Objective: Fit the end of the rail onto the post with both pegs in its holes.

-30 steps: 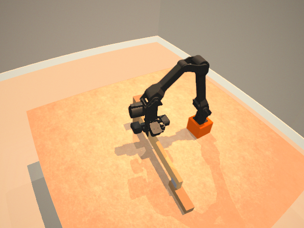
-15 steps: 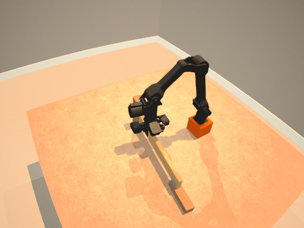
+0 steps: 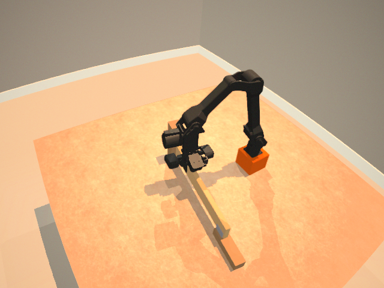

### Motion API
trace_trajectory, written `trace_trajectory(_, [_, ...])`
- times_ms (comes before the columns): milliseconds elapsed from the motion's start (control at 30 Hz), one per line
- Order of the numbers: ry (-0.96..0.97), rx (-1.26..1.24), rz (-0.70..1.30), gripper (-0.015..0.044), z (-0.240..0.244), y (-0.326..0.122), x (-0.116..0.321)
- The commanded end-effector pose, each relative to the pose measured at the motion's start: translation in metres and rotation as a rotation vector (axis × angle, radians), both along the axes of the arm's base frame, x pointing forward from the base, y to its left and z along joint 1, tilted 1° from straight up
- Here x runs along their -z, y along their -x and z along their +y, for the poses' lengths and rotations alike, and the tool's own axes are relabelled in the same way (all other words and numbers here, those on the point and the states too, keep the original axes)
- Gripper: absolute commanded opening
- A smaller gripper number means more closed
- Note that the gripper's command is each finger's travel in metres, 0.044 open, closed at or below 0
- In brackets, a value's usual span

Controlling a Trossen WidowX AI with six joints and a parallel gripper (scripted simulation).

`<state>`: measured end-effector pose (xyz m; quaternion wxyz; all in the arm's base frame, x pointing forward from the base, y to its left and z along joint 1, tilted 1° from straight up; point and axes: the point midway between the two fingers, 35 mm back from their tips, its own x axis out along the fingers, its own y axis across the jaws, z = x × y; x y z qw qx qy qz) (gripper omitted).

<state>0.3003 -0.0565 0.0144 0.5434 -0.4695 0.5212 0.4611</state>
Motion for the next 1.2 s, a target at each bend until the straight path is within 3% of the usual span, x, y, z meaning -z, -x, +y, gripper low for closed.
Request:
trace_trajectory(0, [0.008, 0.003, -0.003, 0.0, -0.0025, -0.0009, -0.0016])
trace_trajectory(1167, [0.008, 0.003, -0.003, 0.0, 0.0032, -0.0009, -0.0005])
